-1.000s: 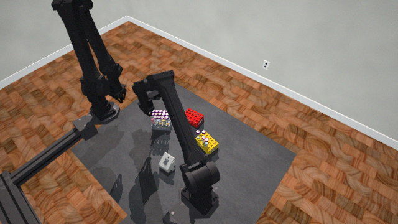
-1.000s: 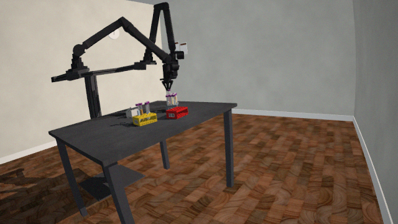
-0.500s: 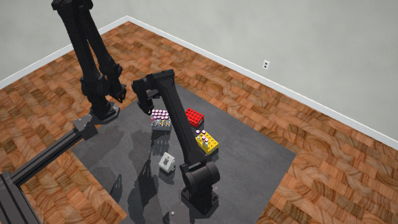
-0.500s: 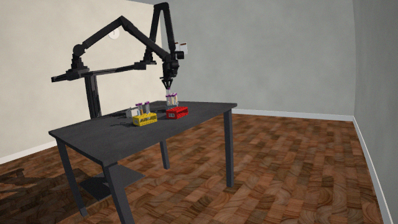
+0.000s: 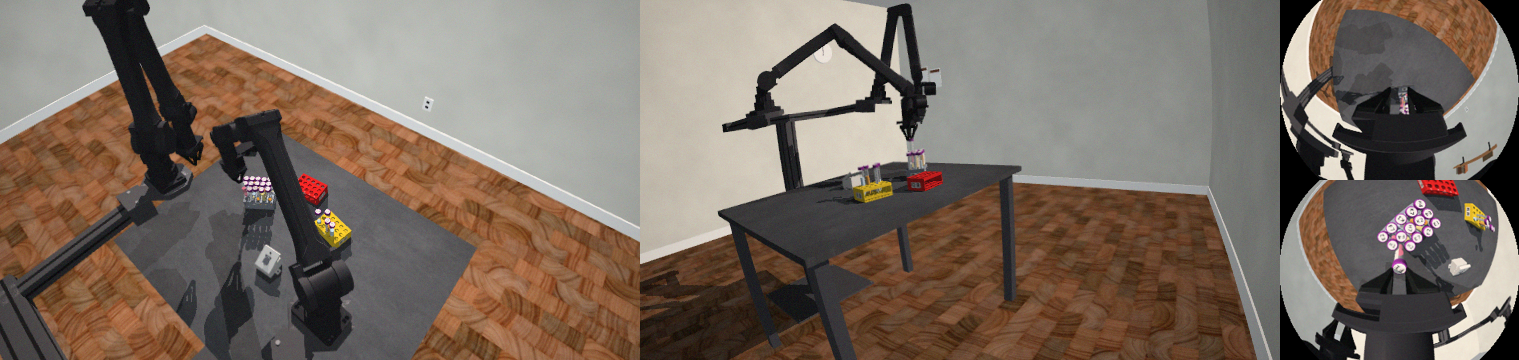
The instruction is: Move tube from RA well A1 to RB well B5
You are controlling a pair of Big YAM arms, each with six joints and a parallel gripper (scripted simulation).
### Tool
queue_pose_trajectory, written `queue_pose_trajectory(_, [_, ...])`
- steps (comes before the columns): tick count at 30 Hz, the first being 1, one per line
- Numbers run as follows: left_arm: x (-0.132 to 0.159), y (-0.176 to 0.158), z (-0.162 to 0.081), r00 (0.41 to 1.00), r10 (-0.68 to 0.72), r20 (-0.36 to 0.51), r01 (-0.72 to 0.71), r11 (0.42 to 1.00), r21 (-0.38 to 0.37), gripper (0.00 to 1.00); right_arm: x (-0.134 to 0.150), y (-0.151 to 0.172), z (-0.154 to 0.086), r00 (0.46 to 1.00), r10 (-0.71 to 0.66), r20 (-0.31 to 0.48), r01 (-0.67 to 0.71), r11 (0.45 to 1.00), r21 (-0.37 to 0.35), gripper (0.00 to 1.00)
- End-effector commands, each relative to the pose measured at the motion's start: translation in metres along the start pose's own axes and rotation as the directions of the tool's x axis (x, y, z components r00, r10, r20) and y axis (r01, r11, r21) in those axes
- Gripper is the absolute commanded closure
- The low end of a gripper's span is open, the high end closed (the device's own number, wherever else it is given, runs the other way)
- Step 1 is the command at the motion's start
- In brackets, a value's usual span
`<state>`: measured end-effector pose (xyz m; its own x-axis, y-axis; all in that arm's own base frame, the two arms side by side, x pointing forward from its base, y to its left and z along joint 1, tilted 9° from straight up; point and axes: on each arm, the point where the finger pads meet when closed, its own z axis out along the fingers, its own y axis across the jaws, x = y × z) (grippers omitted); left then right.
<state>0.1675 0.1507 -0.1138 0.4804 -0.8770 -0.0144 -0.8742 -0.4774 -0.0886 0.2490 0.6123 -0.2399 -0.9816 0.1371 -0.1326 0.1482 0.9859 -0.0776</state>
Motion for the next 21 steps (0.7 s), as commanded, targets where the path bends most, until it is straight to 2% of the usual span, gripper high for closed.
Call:
queue_pose_trajectory(1, [-0.001, -0.003, -0.001, 1.000, 0.000, 0.002, 0.000, 1.000, 0.006, 0.70, -0.001, 0.018, -0.039, 1.000, 0.012, 0.010, -0.012, 0.999, -0.047, 1.00])
queue_pose_trajectory(4, [-0.001, -0.003, -0.001, 1.000, 0.000, 0.002, 0.000, 1.000, 0.006, 0.70, 0.000, 0.015, -0.038, 1.000, 0.011, 0.008, -0.010, 0.999, -0.041, 1.00])
queue_pose_trajectory(5, [-0.001, -0.003, -0.001, 1.000, 0.000, 0.002, 0.000, 1.000, 0.006, 0.70, 0.000, 0.023, -0.045, 1.000, 0.011, 0.011, -0.011, 0.998, -0.057, 1.00])
queue_pose_trajectory(8, [-0.001, -0.003, -0.001, 1.000, 0.000, 0.002, 0.000, 1.000, 0.006, 0.70, 0.004, 0.013, -0.041, 1.000, 0.007, 0.008, -0.006, 0.999, -0.036, 1.00])
queue_pose_trajectory(13, [-0.001, -0.003, -0.001, 1.000, 0.000, 0.002, 0.000, 1.000, 0.006, 0.70, -0.003, 0.015, -0.047, 1.000, 0.016, 0.009, -0.016, 0.999, -0.043, 1.00])
queue_pose_trajectory(21, [-0.001, -0.003, -0.001, 1.000, 0.000, 0.002, 0.000, 1.000, 0.006, 0.70, 0.009, 0.011, -0.046, 1.000, 0.010, 0.011, -0.009, 0.998, -0.059, 1.00])
